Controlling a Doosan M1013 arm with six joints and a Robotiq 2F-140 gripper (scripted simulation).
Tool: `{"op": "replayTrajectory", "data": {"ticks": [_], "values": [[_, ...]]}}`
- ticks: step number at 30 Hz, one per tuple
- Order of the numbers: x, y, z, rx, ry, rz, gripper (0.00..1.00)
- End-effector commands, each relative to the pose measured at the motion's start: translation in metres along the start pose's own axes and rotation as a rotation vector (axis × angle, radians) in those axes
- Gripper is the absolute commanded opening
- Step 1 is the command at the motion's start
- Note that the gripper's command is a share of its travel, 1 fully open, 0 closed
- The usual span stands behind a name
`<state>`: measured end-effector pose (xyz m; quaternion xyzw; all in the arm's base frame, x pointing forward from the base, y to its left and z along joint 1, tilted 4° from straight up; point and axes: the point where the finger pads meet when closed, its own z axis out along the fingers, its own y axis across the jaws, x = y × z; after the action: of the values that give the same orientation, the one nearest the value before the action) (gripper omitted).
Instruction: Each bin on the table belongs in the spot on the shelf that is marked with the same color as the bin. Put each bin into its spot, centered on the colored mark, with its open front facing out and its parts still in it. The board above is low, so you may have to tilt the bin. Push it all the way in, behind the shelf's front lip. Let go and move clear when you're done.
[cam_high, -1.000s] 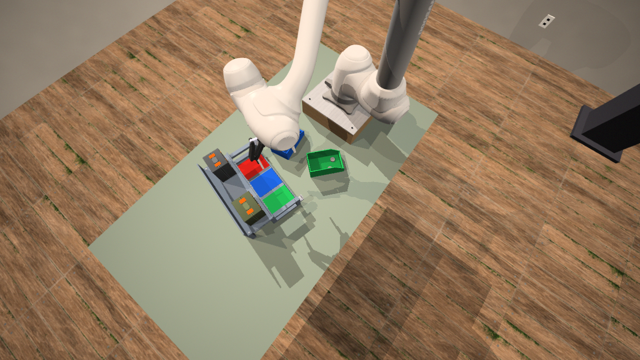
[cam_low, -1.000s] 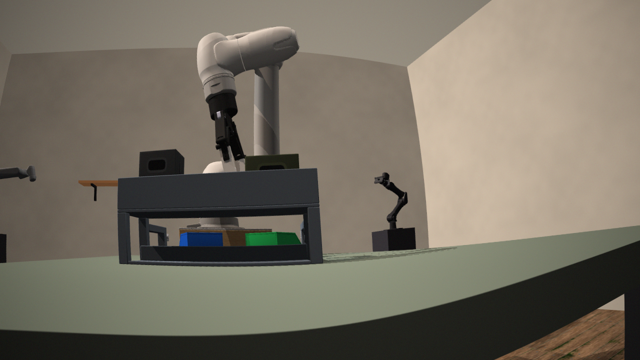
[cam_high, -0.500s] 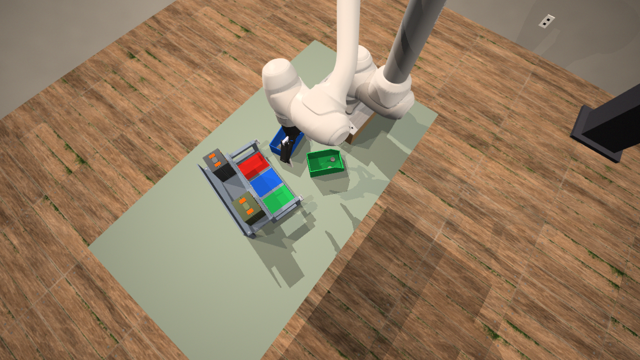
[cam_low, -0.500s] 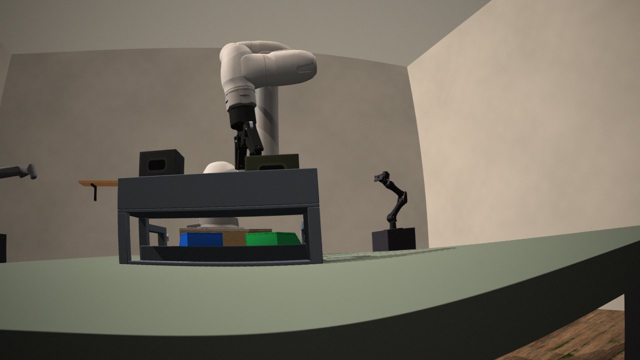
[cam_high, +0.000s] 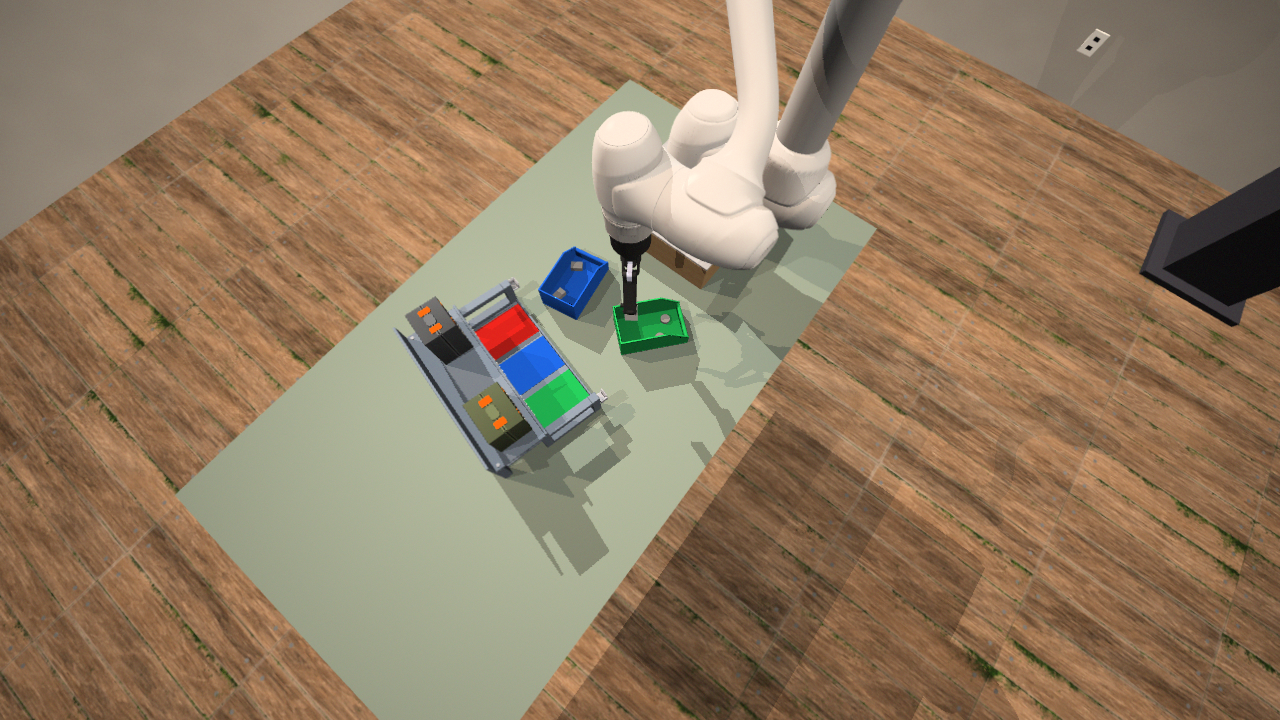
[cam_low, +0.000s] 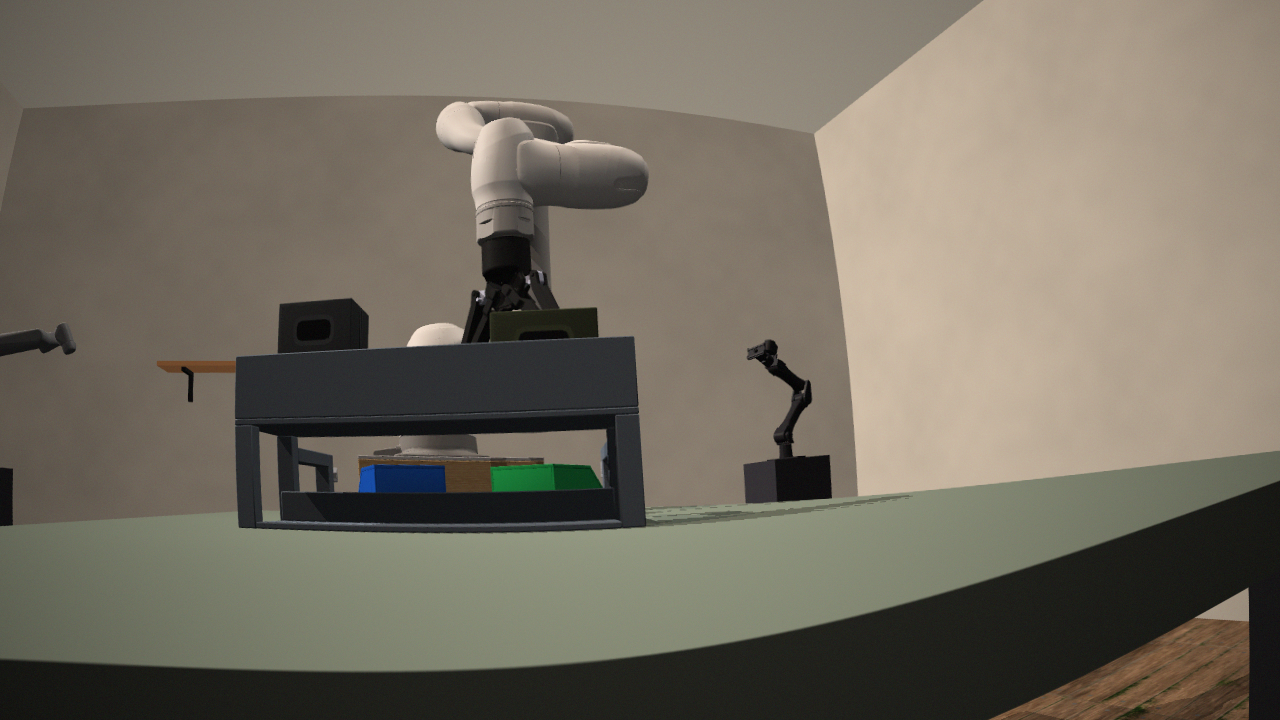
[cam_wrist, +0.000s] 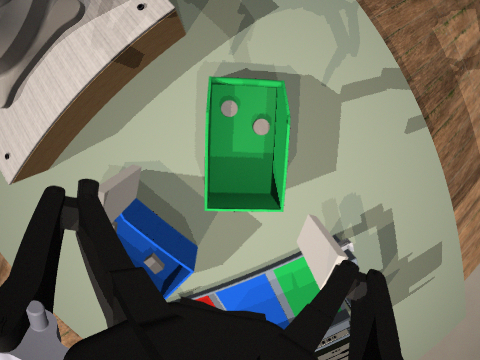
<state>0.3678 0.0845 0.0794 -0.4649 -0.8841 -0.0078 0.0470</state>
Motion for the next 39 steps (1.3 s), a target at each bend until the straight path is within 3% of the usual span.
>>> {"op": "replayTrajectory", "data": {"ticks": [1, 11, 39], "values": [[0.018, -0.018, 0.006, 0.012, -0.017, -0.148, 1.0], [0.03, -0.031, 0.009, 0.025, -0.031, -0.255, 1.0], [0.03, -0.031, 0.009, 0.025, -0.035, -0.265, 1.0]]}}
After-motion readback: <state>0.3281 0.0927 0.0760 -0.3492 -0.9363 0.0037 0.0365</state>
